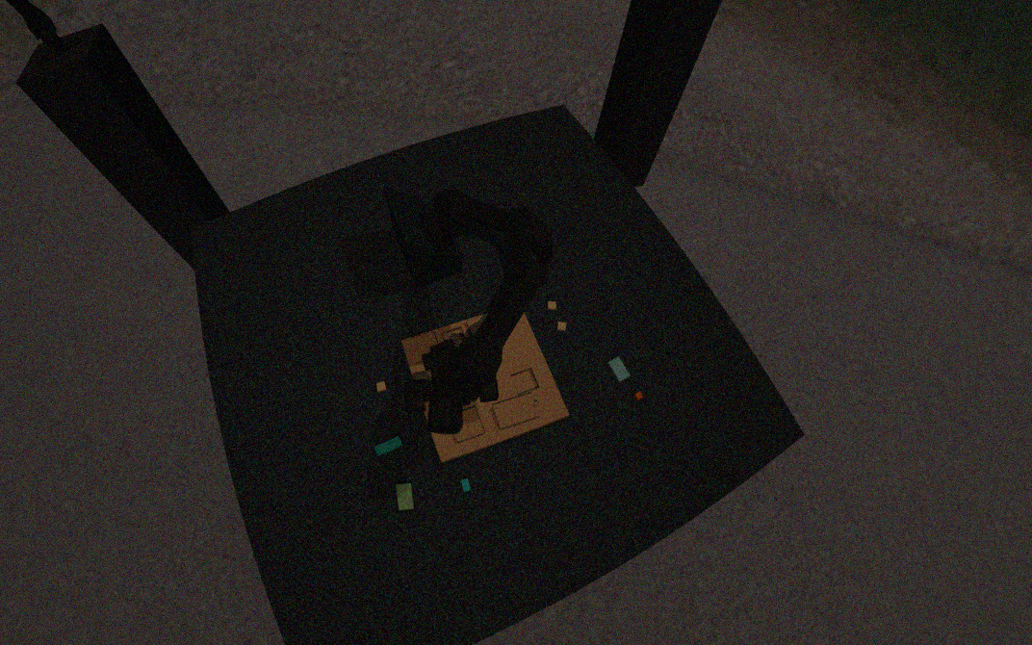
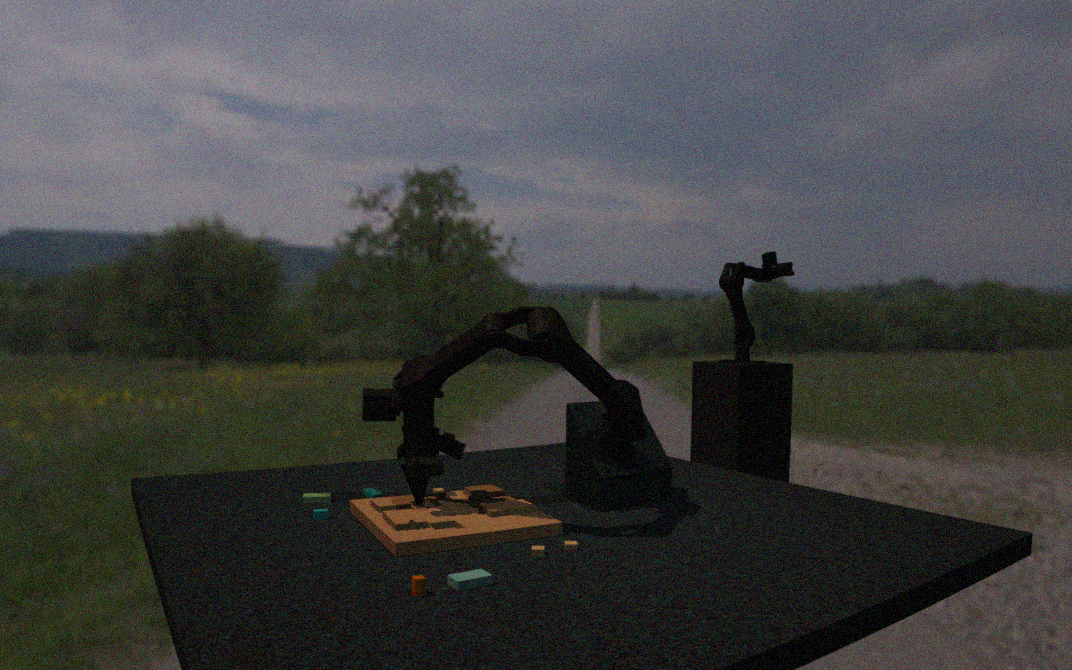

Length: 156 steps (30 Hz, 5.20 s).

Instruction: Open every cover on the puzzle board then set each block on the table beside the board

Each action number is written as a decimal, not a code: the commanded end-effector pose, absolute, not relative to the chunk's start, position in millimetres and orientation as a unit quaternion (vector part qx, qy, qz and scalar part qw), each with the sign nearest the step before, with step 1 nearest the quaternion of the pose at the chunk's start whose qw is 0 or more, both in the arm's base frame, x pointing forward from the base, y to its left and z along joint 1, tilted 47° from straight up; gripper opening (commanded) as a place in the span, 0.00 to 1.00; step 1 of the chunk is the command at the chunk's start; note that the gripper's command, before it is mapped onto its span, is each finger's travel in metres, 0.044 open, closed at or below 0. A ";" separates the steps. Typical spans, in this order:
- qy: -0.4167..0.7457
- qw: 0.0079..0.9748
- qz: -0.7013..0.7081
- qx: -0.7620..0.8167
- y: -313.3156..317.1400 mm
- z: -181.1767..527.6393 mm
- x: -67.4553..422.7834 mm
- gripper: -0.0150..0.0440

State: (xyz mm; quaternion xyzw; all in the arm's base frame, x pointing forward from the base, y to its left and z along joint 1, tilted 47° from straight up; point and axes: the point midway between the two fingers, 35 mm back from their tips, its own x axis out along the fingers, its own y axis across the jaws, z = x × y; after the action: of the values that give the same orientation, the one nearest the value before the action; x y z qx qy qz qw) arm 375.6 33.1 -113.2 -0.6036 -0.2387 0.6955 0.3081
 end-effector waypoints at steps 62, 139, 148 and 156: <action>-0.265 0.286 0.684 -0.617 36.4 -104.4 364.3 0.25; -0.653 -0.195 0.336 -0.650 18.8 -87.2 366.4 0.50; -0.653 -0.195 0.336 -0.650 20.0 -88.3 366.4 0.50; -0.653 -0.195 0.336 -0.650 25.6 -93.7 366.0 0.50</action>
State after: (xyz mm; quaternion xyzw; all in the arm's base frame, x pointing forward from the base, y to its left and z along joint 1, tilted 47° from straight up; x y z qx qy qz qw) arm 366.0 24.7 -92.2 -0.6484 -0.6541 0.3361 -0.1969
